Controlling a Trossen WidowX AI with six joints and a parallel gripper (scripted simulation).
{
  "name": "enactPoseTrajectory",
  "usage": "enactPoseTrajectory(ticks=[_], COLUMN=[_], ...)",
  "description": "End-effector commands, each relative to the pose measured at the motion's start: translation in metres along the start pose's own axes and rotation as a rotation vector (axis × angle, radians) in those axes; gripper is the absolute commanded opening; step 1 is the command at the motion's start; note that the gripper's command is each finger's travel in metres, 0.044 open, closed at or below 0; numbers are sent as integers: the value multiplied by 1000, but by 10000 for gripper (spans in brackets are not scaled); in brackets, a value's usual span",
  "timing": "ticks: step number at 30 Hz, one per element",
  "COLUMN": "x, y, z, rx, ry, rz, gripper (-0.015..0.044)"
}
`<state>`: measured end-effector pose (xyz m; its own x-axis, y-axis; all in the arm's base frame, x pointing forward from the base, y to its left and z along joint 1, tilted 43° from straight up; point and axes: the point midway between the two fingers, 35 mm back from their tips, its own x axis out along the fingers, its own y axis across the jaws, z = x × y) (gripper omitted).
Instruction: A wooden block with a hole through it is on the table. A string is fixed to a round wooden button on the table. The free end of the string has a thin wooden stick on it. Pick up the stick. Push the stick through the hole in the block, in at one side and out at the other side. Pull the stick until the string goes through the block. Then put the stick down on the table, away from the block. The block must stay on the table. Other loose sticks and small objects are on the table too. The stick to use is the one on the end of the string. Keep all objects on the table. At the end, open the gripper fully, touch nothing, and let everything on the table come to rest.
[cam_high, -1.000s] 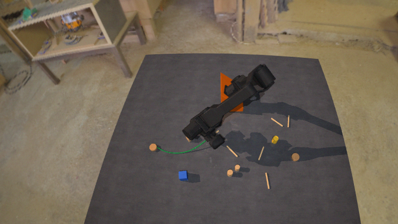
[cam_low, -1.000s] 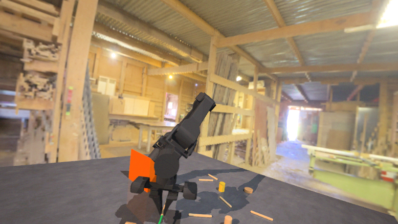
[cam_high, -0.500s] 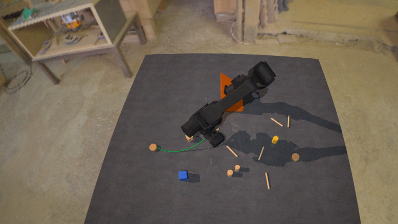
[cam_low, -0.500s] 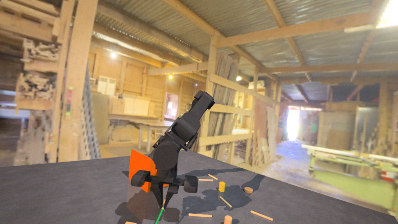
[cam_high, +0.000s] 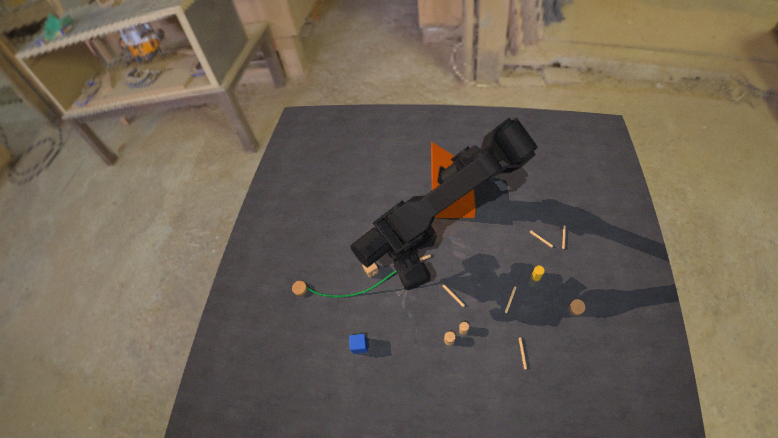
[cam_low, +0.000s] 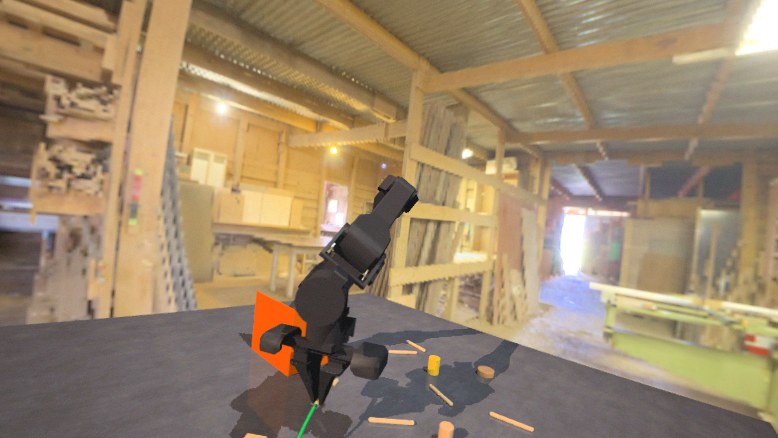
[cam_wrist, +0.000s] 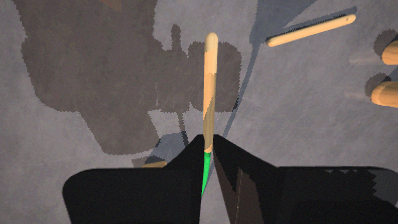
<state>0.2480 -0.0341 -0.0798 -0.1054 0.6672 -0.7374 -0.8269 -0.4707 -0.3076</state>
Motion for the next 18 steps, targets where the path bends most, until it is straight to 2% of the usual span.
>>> enactPoseTrajectory(ticks=[1,18], x=[-2,-10], y=[1,0], z=[-3,-11], rx=[125,751], ry=[-3,-18], rz=[8,29], gripper=[0,0])
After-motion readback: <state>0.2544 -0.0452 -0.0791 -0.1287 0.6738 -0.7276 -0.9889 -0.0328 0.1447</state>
